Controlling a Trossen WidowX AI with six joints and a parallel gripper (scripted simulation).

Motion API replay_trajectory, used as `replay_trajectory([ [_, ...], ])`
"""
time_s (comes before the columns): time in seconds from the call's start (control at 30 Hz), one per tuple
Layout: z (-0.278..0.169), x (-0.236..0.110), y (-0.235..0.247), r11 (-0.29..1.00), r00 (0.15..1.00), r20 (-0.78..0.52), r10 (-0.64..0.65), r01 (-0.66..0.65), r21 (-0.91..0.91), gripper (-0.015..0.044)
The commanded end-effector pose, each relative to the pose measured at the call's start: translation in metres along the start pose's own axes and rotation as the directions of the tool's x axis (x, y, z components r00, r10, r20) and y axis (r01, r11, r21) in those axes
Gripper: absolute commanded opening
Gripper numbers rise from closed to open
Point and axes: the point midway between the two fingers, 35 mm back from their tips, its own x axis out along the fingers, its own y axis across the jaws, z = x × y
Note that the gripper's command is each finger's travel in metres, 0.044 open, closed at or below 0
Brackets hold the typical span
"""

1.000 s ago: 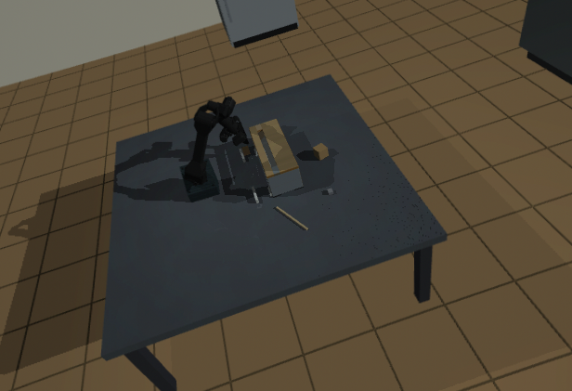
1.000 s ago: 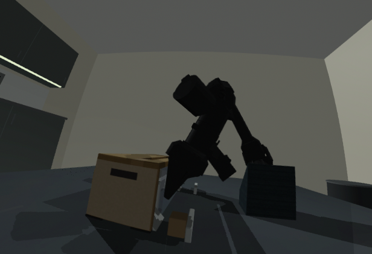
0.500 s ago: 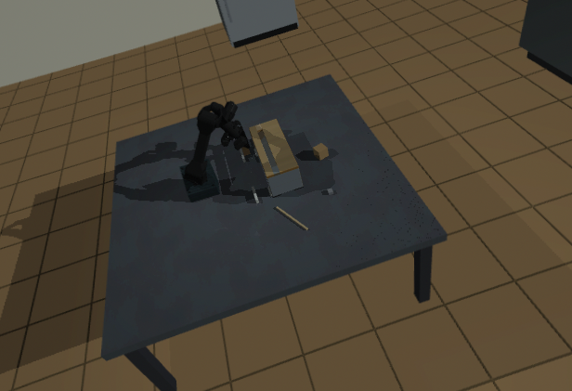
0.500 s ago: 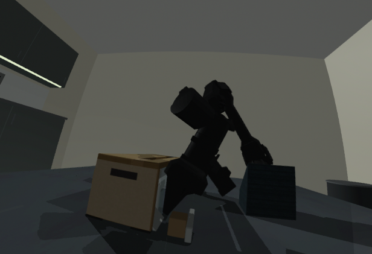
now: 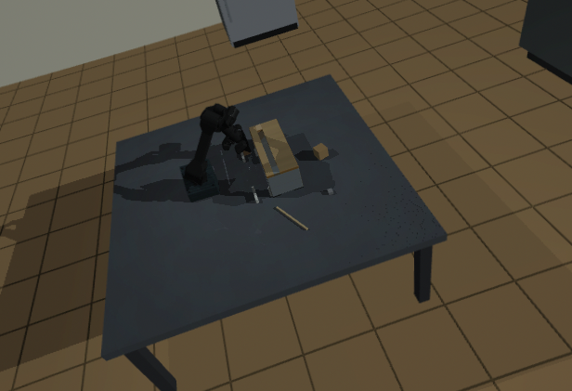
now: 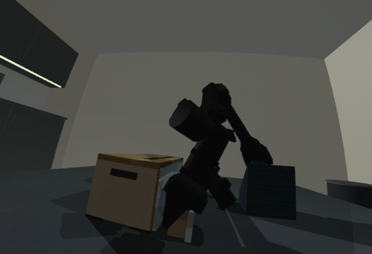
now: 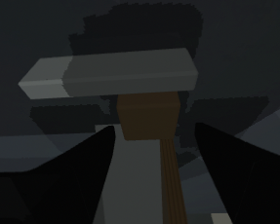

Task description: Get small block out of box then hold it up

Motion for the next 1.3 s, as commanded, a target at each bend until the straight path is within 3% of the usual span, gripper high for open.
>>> replay_trajectory([
  [0.0, 0.007, 0.008, 0.003, 1.000, 1.000, 0.005, 0.008, -0.008, -0.007, 0.0285],
  [0.13, 0.009, 0.011, 0.004, 1.000, 1.000, 0.005, 0.009, -0.009, -0.007, 0.0285],
  [0.37, 0.009, 0.011, 0.004, 1.000, 1.000, 0.005, 0.009, -0.009, -0.007, 0.0101],
  [0.5, 0.009, 0.011, 0.004, 1.000, 1.000, 0.005, 0.009, -0.009, -0.007, 0.0075],
  [0.6, 0.006, 0.007, 0.003, 1.000, 1.000, 0.008, 0.006, -0.006, 0.004, 0.0000],
  [1.0, -0.017, -0.044, 0.001, 1.000, 1.000, 0.004, 0.003, -0.003, -0.001, 0.0000],
  [1.27, -0.021, -0.052, 0.003, 1.000, 1.000, 0.003, -0.008, 0.008, -0.026, 0.0000],
])
